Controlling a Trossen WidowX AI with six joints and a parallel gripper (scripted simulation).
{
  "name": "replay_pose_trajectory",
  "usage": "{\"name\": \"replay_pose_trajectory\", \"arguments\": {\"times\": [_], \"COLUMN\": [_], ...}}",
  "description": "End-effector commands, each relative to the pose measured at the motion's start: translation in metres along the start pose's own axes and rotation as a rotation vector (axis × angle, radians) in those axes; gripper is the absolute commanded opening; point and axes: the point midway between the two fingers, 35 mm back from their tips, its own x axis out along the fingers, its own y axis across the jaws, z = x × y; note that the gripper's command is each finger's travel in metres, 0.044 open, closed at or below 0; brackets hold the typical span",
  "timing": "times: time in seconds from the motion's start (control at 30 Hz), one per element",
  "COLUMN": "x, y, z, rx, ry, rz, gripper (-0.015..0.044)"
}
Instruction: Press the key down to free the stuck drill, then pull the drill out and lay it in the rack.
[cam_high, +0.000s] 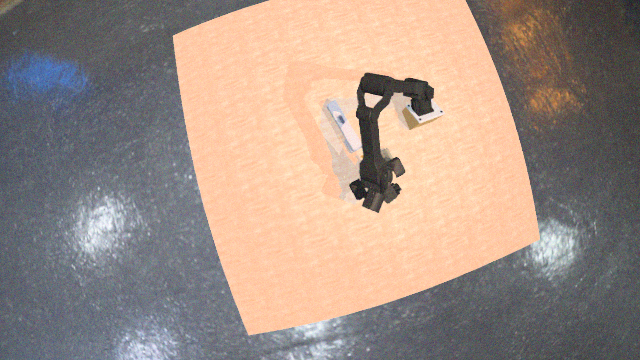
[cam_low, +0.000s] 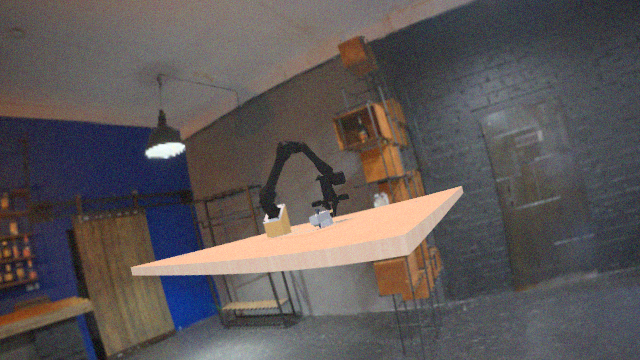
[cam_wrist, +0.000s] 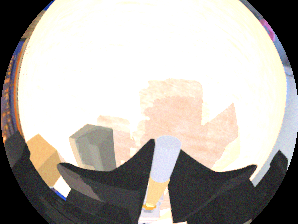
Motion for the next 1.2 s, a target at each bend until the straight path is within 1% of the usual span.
{"name": "replay_pose_trajectory", "arguments": {"times": [0.0,1.17], "x": [-0.003,-0.014], "y": [0.0,0.003], "z": [0.0,-0.001], "rx": [0.005,0.005], "ry": [-0.004,-0.005], "rz": [-0.003,-0.003], "gripper": [0.0,0.0]}}
